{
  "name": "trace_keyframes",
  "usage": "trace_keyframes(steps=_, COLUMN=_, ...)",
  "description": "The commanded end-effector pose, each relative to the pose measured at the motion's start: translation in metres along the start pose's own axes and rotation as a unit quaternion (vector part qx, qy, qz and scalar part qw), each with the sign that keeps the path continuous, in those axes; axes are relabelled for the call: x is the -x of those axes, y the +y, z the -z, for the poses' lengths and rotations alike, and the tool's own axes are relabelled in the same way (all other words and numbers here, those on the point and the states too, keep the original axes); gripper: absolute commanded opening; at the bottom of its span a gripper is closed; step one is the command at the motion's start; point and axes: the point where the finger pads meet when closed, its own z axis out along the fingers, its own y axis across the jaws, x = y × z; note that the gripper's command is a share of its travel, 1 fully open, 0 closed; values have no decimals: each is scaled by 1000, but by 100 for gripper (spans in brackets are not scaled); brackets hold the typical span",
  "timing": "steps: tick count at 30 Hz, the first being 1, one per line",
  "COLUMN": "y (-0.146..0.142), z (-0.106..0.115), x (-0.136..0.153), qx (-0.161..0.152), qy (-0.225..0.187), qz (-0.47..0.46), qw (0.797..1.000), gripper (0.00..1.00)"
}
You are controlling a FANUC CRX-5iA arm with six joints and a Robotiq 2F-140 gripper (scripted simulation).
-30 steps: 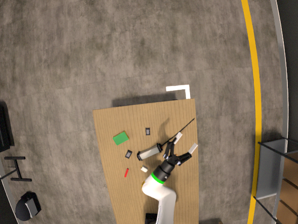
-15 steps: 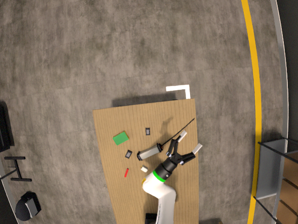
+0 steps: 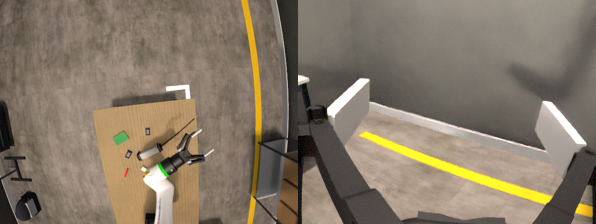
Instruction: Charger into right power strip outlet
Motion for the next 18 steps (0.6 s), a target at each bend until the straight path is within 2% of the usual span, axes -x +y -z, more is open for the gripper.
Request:
trace_keyframes(steps=1, y=17, z=-20, x=-12, qx=70, qy=0, qz=53, qw=996, gripper=100)
trace_keyframes(steps=3, y=17, z=-20, x=-12, qx=70, qy=0, qz=53, qw=996, gripper=100)
trace_keyframes(steps=4, y=25, z=-25, x=-14, qx=93, qy=-7, qz=73, qw=993, gripper=100)
trace_keyframes(steps=5, y=25, z=-25, x=-14, qx=93, qy=-7, qz=73, qw=993, gripper=100)
trace_keyframes(steps=6, y=34, z=-28, x=-15, qx=116, qy=-16, qz=93, qw=989, gripper=100)
trace_keyframes(steps=8, y=34, z=-28, x=-15, qx=116, qy=-16, qz=93, qw=989, gripper=100)
trace_keyframes(steps=9, y=42, z=-31, x=-14, qx=140, qy=-29, qz=115, qw=983, gripper=100)
trace_keyframes(steps=10, y=42, z=-31, x=-14, qx=140, qy=-29, qz=115, qw=983, gripper=100)
trace_keyframes(steps=11, y=52, z=-33, x=-12, qx=163, qy=-45, qz=137, qw=976, gripper=100)
trace_keyframes(steps=13, y=52, z=-33, x=-12, qx=163, qy=-45, qz=137, qw=976, gripper=100)
trace_keyframes(steps=14, y=61, z=-33, x=-9, qx=185, qy=-64, qz=160, qw=968, gripper=100)
trace_keyframes(steps=16, y=61, z=-33, x=-9, qx=185, qy=-64, qz=160, qw=968, gripper=100)
trace_keyframes(steps=17, y=70, z=-32, x=-4, qx=206, qy=-87, qz=183, qw=957, gripper=100)
trace_keyframes(steps=18, y=70, z=-32, x=-4, qx=206, qy=-87, qz=183, qw=957, gripper=100)
